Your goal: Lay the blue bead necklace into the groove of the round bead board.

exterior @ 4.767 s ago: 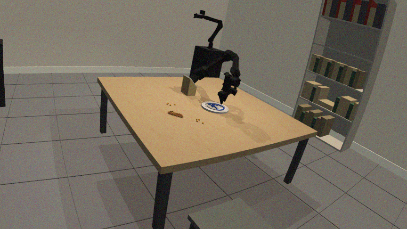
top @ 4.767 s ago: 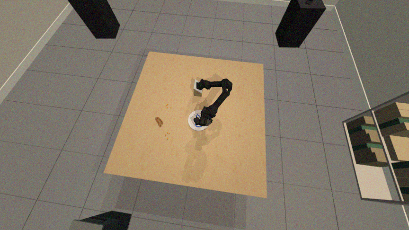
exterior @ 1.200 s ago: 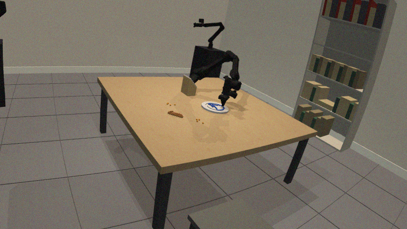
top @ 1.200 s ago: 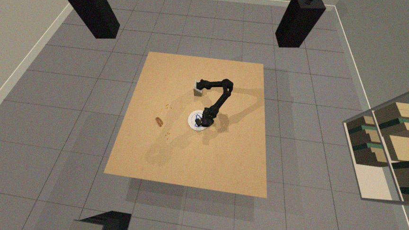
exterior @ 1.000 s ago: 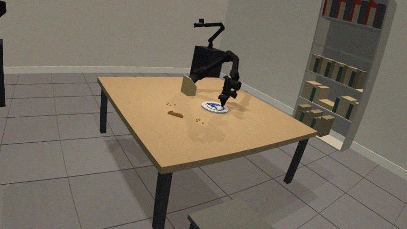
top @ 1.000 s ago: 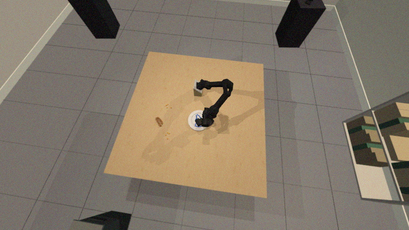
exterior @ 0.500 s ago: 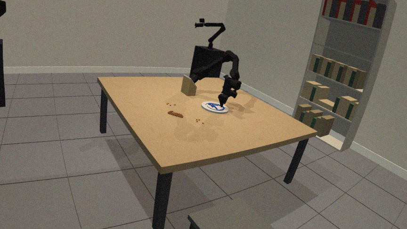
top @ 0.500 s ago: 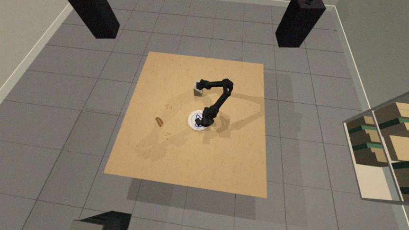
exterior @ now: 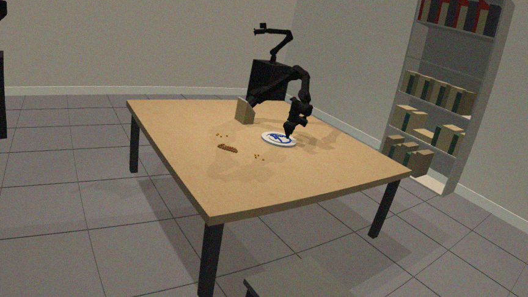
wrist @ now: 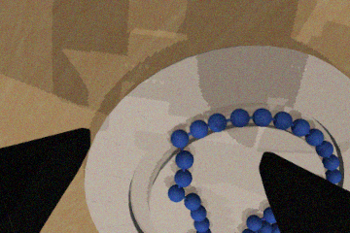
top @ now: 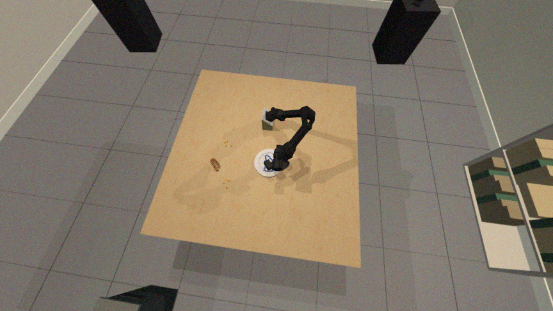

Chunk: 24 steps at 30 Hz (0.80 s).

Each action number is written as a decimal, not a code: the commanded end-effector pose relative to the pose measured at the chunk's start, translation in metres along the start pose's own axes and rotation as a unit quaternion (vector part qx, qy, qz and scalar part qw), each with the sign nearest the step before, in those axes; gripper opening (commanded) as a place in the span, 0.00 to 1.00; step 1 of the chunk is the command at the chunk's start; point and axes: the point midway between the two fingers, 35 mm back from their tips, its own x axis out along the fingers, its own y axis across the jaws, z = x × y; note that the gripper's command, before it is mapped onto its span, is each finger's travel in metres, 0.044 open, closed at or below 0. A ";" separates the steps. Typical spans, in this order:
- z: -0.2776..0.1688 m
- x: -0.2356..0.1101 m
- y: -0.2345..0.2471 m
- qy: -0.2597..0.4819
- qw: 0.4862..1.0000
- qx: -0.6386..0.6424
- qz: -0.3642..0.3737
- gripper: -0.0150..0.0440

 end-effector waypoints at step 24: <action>-0.007 -0.018 -0.006 -0.004 0.993 -0.116 -0.005 0.46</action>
